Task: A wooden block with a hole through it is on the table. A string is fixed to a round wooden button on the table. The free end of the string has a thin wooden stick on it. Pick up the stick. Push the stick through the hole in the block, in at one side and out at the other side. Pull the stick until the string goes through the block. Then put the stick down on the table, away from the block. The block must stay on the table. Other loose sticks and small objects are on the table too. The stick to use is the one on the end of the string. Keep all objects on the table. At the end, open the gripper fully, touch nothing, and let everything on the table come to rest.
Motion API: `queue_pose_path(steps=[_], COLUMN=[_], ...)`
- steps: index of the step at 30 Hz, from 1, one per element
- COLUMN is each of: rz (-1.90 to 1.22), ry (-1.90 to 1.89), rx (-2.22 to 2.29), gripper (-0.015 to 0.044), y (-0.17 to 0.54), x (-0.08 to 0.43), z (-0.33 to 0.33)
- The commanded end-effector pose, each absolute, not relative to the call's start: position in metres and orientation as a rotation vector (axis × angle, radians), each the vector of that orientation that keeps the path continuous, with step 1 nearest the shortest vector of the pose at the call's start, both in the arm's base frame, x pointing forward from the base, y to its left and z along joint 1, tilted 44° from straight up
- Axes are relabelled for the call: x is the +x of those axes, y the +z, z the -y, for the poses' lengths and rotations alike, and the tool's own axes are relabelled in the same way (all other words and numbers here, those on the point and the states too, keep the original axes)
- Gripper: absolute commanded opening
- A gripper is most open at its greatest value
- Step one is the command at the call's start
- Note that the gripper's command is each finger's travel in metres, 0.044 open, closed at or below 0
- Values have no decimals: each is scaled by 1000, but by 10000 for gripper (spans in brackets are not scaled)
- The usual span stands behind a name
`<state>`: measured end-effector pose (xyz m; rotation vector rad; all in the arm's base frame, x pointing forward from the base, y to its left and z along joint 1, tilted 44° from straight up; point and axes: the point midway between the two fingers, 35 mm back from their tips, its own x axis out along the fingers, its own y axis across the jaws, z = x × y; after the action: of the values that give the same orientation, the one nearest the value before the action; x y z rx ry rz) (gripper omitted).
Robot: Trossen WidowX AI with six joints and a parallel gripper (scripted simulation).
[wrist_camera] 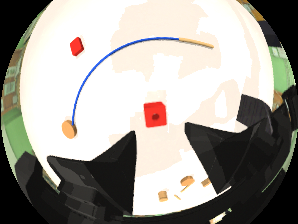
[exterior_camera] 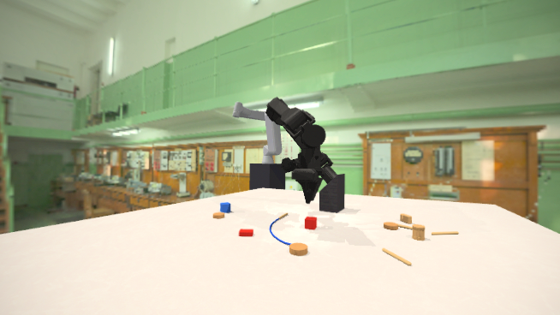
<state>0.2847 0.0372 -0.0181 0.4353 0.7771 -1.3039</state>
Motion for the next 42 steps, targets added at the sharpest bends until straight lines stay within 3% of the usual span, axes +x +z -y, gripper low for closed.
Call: queue_pose_path(steps=[1,42], rz=[-780,-778], ry=[-1308,-1309], rx=[442,440], gripper=[238,238], y=[-20,-62], x=[284,288], z=[-37,4])
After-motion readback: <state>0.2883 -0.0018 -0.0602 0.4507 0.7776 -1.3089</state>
